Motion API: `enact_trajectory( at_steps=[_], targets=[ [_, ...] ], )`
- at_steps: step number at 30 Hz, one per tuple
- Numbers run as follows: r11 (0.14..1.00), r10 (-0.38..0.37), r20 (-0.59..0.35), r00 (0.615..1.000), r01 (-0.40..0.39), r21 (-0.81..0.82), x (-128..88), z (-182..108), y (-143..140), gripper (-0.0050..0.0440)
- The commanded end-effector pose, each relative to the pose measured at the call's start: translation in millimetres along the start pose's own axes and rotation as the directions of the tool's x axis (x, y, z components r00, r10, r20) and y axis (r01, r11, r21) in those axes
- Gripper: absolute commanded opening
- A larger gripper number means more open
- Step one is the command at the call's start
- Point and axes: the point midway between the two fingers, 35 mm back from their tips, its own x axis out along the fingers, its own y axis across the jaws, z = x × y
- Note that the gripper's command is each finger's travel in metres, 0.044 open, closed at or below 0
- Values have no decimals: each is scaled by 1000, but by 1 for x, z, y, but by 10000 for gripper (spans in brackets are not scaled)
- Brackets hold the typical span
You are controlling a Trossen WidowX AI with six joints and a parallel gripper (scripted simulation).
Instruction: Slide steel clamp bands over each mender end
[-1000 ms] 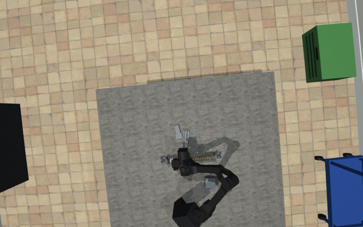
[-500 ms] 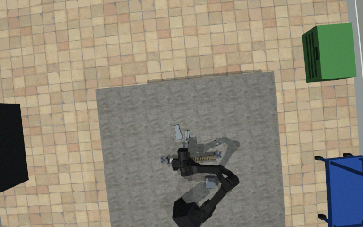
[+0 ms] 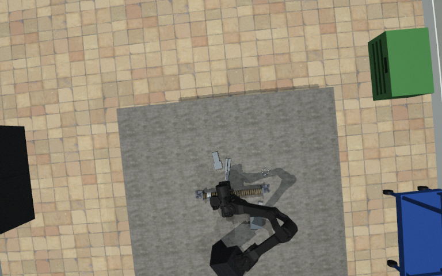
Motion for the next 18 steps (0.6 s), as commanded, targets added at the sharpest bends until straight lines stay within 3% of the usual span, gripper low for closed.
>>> enact_trajectory(
  at_steps=[1, 6, 11, 15, 18],
  targets=[
    [1000, -4, -5, 1000, 4, 5, -2, -1, -1, 440],
    [1000, -4, -5, 1000, 4, 5, 0, -1, -1, 440],
    [1000, -4, -5, 1000, 4, 5, 42, -1, -1, 440],
    [1000, -4, -5, 1000, 4, 5, 43, -2, -1, 440],
    [1000, -4, -5, 1000, 4, 5, 43, -2, -1, 368]
  ],
)
